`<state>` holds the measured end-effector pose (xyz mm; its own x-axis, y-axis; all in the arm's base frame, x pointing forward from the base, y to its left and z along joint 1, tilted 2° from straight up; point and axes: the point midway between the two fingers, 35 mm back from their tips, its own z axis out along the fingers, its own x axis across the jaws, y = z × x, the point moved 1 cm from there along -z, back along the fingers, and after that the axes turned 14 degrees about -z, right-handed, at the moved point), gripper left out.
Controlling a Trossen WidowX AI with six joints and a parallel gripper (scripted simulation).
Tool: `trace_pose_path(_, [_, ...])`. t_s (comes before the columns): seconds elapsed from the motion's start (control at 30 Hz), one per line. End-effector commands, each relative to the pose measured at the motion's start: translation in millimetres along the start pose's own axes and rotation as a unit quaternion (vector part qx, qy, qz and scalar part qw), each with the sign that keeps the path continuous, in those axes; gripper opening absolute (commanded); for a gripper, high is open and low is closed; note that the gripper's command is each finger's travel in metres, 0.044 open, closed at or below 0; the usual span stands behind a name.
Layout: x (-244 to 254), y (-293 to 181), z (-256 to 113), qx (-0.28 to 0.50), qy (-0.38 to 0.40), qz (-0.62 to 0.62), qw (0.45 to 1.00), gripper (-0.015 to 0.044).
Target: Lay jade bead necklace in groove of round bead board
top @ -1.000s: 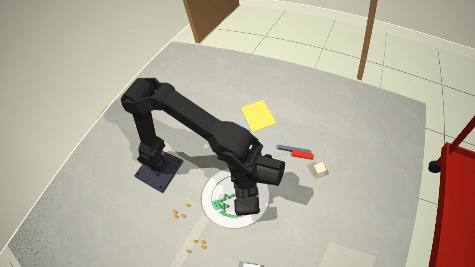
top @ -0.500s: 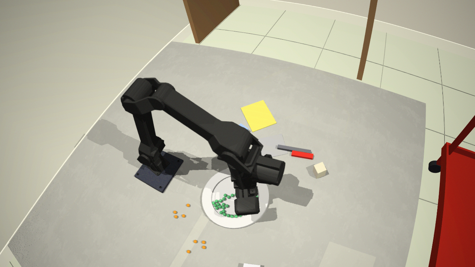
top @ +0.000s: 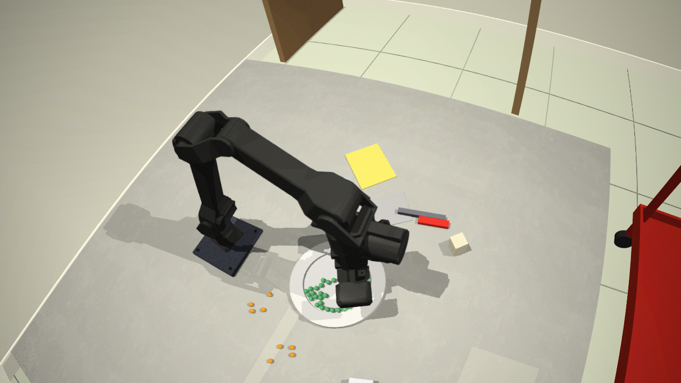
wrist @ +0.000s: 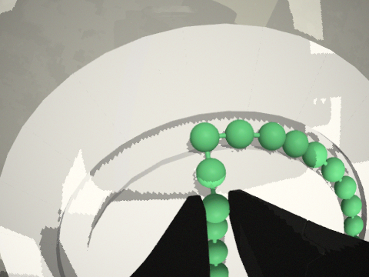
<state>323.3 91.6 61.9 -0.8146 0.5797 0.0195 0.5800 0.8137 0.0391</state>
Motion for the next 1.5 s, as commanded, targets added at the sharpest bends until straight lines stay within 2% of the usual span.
trace_pose_path(0.0, [5,6,-1,0.001,0.001,-0.002,1.0,0.0])
trace_pose_path(0.23, [19,22,-1,0.0,0.001,-0.002,1.0,0.0])
trace_pose_path(0.73, [19,22,7,0.0,0.001,-0.002,1.0,0.0])
trace_pose_path(1.3, [19,22,3,-0.001,0.001,-0.005,1.0,0.044])
trace_pose_path(1.47, [19,22,-1,0.0,0.001,-0.002,1.0,0.044])
